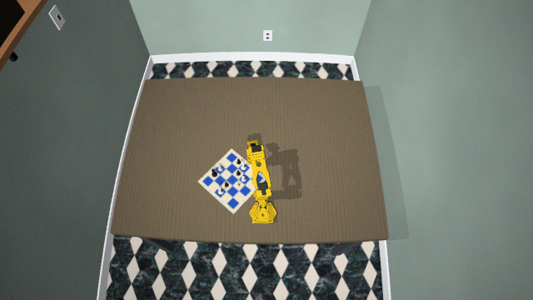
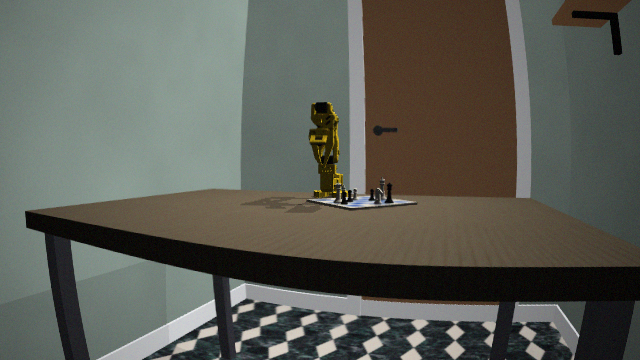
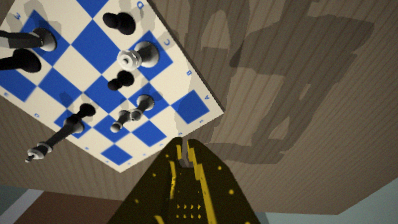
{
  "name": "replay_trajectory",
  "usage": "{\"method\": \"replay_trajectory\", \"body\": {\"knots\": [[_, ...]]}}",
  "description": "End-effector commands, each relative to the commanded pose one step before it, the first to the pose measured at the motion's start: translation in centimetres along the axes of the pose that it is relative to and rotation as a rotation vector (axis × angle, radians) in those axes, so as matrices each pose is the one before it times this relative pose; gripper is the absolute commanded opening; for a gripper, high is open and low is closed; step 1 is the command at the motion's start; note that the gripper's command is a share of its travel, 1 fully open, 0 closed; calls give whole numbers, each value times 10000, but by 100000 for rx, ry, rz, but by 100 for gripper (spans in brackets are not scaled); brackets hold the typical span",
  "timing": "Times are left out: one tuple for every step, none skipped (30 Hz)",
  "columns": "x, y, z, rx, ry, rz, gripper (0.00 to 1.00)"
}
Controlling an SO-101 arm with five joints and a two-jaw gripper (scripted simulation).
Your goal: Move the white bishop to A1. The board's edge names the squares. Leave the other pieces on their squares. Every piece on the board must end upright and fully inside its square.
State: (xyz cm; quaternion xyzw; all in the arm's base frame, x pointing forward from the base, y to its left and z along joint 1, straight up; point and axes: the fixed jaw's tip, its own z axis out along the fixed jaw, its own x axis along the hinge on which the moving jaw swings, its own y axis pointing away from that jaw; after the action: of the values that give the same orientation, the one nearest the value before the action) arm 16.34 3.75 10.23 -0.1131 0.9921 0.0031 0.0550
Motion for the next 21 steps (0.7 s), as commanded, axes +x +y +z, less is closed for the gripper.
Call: {"method": "replay_trajectory", "body": {"knots": [[-337, -1499, -34, -58, 964, 1003, 0], [77, -71, 53, 3, 40, 42, 0], [162, -150, 111, 6, 83, 88, 0], [240, -220, 164, 8, 124, 130, 0], [283, -259, 193, 9, 145, 154, 0], [0, 0, 0, 0, 0, 0, 0], [0, 0, 0, 0, 0, 0, 0], [284, -260, 194, 9, 146, 154, 0], [239, -219, 163, 7, 122, 130, 0], [164, -149, 112, 5, 84, 88, 0], [76, -70, 52, 2, 39, 42, 0], [14, -12, 10, 0, 7, 7, 0], [-1, 0, -1, 0, -1, 0, 0], [1, 0, 1, 0, 1, 0, 0], [-1, 0, -1, 0, -1, 0, 0], [13, 0, 10, 0, 8, 0, 0], [72, 2, 56, -2, 42, -1, 0], [157, 4, 121, -4, 91, -3, 0], [228, 7, 176, -6, 132, -4, 0], [271, 7, 210, -7, 158, -5, 0], [270, 8, 209, -7, 156, -5, 0]]}}
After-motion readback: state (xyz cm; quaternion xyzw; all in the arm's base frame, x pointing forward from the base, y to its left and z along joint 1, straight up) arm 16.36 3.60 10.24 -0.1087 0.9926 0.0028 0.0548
